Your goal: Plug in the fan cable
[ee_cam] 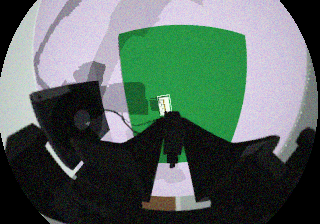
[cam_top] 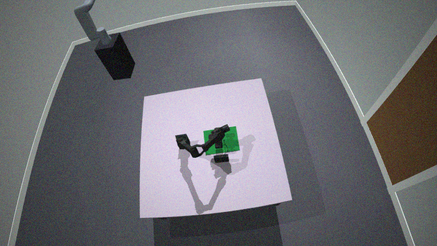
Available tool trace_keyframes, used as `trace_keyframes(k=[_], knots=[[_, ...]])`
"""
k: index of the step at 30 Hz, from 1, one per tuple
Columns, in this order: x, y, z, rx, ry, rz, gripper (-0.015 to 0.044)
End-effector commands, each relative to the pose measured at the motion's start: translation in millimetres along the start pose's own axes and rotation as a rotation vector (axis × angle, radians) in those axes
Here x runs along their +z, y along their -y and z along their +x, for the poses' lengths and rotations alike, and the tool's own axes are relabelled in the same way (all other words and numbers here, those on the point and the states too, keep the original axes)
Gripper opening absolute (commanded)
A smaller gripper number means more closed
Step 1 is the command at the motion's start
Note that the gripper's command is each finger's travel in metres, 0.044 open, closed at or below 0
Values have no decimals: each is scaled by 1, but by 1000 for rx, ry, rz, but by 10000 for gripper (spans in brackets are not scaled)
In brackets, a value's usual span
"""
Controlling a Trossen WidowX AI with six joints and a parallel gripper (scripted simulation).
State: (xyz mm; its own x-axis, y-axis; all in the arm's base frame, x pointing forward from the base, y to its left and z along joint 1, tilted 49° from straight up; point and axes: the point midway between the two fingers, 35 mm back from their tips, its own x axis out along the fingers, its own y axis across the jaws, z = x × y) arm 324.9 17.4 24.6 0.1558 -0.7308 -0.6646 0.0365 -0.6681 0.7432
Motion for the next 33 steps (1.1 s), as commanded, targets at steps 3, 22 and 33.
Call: trace_keyframes(k=[3,22,33], knots=[[-1,-8,-1,3,-5,-166,0],[4,-11,-2,3,-5,-181,0],[7,-11,-2,3,-5,-172,0]])
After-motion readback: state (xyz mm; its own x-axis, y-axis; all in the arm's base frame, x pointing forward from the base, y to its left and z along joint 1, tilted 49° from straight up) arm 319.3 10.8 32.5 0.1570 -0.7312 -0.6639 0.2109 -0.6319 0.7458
